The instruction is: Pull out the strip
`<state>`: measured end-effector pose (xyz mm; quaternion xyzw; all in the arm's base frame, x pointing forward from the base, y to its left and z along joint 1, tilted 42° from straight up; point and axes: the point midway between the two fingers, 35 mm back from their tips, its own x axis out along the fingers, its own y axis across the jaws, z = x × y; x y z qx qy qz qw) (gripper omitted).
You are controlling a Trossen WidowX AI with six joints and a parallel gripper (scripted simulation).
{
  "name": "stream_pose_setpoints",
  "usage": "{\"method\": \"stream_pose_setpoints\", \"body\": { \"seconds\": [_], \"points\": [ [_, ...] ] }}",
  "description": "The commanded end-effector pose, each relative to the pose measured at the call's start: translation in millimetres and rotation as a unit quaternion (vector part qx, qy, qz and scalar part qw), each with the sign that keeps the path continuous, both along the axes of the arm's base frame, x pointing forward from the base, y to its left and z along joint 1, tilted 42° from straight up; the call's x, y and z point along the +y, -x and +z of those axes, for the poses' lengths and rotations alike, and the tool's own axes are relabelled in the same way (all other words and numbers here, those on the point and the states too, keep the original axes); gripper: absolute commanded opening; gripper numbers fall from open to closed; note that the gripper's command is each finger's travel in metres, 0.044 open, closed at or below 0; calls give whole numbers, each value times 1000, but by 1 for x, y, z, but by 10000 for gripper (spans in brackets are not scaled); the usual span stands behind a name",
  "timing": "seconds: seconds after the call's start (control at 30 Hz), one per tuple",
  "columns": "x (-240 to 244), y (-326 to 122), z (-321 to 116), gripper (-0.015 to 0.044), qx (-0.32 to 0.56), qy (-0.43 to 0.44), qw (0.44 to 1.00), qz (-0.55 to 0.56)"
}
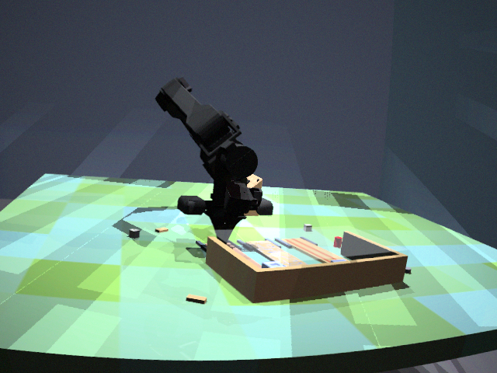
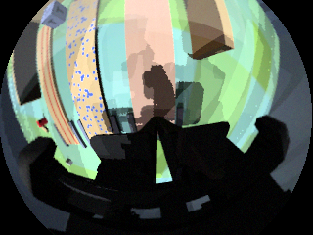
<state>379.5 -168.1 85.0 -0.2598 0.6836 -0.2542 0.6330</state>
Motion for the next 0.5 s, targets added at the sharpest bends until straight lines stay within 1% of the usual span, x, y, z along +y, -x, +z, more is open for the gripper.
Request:
{"method": "stream_pose_setpoints", "body": {
  "seconds": [0.0, 0.47],
  "points": [
    [-1, 1, -2, 0, 2, -2, 1000, 1],
    [-2, 0, -3, 0, 2, -2, 1000, 1]
  ]
}}
